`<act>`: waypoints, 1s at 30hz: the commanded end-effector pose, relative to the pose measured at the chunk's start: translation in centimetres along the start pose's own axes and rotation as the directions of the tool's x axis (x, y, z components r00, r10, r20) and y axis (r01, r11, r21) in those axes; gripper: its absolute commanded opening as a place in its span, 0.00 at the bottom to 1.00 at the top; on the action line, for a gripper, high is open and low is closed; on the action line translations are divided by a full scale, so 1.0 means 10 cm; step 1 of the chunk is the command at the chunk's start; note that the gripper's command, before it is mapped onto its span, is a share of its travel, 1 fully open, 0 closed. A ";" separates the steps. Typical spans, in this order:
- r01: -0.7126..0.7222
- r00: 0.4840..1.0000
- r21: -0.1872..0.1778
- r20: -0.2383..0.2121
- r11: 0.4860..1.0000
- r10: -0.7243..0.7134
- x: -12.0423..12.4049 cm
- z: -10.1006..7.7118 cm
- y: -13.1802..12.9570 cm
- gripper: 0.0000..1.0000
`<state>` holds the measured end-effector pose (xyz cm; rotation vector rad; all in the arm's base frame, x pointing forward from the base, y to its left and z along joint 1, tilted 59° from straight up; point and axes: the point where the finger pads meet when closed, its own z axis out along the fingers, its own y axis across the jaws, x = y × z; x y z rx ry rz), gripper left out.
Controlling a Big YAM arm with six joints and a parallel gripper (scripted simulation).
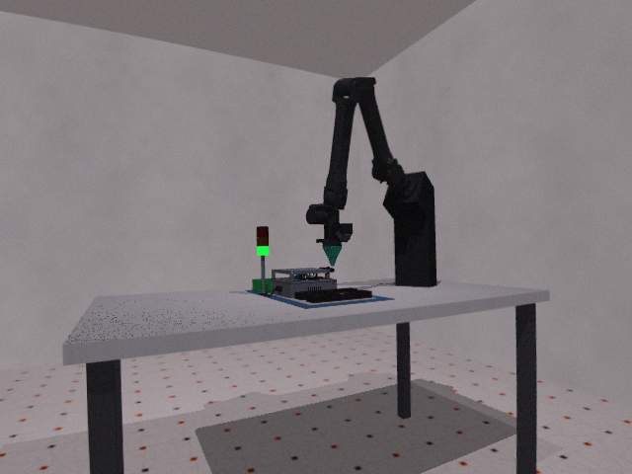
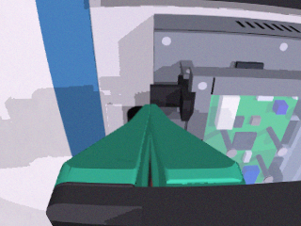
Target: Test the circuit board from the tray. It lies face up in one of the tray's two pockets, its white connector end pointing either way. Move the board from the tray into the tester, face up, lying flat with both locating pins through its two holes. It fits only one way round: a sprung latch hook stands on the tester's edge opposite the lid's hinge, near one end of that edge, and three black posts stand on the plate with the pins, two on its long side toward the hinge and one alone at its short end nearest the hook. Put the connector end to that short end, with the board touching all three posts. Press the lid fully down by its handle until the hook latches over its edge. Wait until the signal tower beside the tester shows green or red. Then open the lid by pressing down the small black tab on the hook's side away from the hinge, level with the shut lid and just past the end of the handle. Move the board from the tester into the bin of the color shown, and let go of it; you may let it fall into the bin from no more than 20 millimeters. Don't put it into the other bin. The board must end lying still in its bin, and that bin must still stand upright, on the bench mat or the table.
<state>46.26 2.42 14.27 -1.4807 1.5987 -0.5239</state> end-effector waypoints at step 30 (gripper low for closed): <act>0.010 1.000 0.034 0.024 0.999 -0.010 -0.14 0.09 -0.13 0.00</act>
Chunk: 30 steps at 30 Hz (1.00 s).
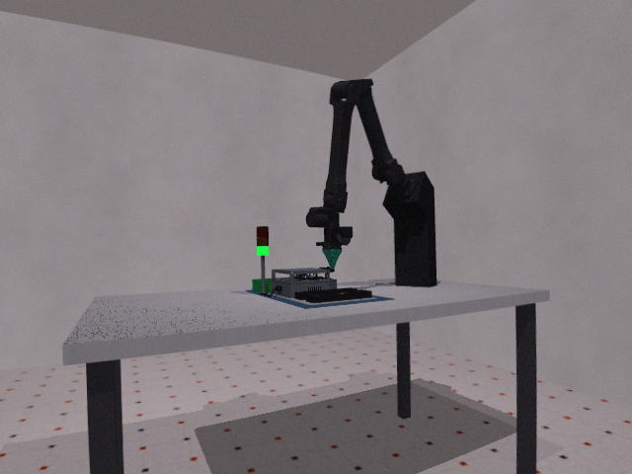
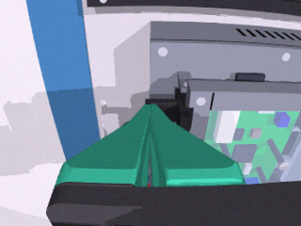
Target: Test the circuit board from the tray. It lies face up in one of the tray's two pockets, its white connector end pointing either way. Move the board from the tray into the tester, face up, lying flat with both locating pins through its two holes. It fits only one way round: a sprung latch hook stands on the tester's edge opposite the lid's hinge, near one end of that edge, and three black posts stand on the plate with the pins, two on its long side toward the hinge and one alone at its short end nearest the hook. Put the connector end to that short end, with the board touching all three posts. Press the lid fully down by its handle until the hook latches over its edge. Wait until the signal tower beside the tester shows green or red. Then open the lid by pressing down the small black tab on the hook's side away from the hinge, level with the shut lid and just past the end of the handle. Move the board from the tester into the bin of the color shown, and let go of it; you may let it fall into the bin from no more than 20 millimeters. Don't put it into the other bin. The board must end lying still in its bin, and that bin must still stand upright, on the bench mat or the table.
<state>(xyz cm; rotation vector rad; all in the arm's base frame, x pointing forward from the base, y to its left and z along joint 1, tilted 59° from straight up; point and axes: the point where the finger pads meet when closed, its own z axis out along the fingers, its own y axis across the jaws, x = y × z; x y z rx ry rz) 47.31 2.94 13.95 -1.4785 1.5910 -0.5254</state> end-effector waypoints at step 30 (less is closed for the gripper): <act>0.004 1.000 0.016 0.017 1.000 -0.005 -0.09 0.04 -0.07 0.00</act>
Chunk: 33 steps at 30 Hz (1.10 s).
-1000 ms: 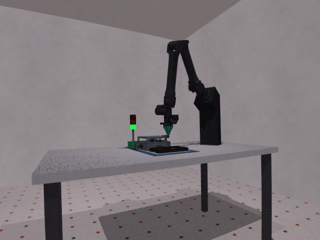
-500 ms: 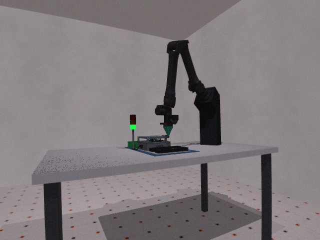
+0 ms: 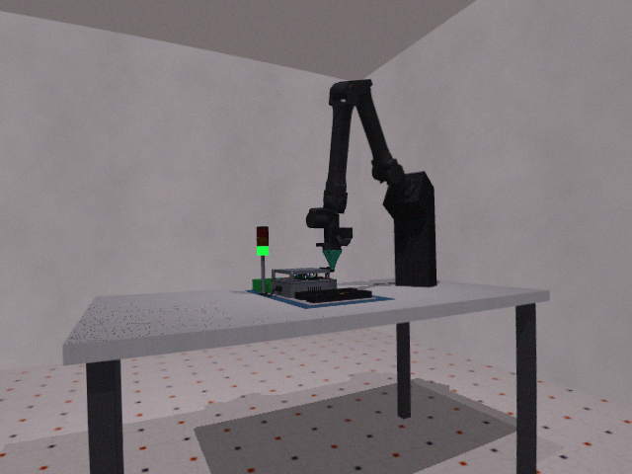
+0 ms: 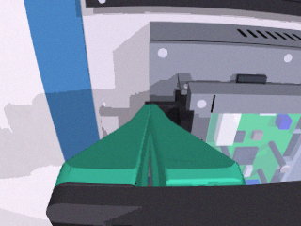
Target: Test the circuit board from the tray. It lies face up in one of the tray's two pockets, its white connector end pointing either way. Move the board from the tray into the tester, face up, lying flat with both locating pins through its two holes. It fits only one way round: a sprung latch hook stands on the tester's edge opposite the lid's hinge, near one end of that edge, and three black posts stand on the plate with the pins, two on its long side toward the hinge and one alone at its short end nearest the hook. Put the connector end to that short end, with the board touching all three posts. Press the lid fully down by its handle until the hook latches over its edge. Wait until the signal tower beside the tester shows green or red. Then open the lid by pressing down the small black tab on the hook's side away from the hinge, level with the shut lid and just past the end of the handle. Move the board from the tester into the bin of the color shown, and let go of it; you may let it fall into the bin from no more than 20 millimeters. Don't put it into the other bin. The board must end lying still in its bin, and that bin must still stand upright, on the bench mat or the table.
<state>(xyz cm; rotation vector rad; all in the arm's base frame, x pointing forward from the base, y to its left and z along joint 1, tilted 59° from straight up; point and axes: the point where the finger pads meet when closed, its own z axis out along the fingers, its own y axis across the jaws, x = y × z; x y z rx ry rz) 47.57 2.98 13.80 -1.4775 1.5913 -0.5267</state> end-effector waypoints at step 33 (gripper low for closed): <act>0.002 1.000 0.009 0.015 1.000 -0.002 -0.08 0.07 -0.03 0.00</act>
